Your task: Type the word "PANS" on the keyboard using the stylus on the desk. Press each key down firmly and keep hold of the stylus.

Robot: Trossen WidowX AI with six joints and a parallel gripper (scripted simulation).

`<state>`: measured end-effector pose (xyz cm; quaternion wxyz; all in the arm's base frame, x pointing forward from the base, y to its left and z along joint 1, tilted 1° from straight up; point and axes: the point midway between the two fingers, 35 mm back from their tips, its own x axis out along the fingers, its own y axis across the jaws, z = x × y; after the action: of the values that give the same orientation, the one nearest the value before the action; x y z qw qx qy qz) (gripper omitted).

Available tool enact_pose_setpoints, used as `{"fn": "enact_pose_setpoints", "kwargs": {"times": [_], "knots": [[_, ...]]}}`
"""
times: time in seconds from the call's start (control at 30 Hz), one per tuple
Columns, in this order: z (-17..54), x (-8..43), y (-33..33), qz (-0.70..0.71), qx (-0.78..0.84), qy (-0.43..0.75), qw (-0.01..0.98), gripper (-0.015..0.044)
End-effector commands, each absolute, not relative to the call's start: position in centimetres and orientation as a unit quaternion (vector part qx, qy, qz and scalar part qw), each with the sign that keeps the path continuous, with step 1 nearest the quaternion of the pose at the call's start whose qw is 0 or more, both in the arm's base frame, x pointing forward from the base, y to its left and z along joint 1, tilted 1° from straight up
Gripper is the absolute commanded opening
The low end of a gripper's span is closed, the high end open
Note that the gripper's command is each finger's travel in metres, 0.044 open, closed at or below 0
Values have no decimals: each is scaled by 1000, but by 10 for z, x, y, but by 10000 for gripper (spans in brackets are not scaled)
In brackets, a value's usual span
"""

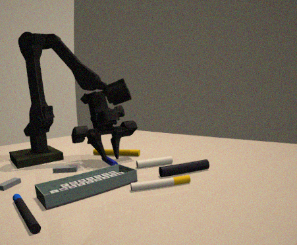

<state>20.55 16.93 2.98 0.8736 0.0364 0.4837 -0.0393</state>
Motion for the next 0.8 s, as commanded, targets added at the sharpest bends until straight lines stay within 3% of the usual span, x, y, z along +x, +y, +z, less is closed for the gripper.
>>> {"fn": "enact_pose_setpoints", "kwargs": {"times": [0.0,0.43,0.63,0.77], "knots": [[26,205,168,-41,35,484,873,150],[20,205,168,-41,35,484,873,150],[22,205,169,-40,36,484,873,0],[22,205,169,-40,36,484,873,0]]}}
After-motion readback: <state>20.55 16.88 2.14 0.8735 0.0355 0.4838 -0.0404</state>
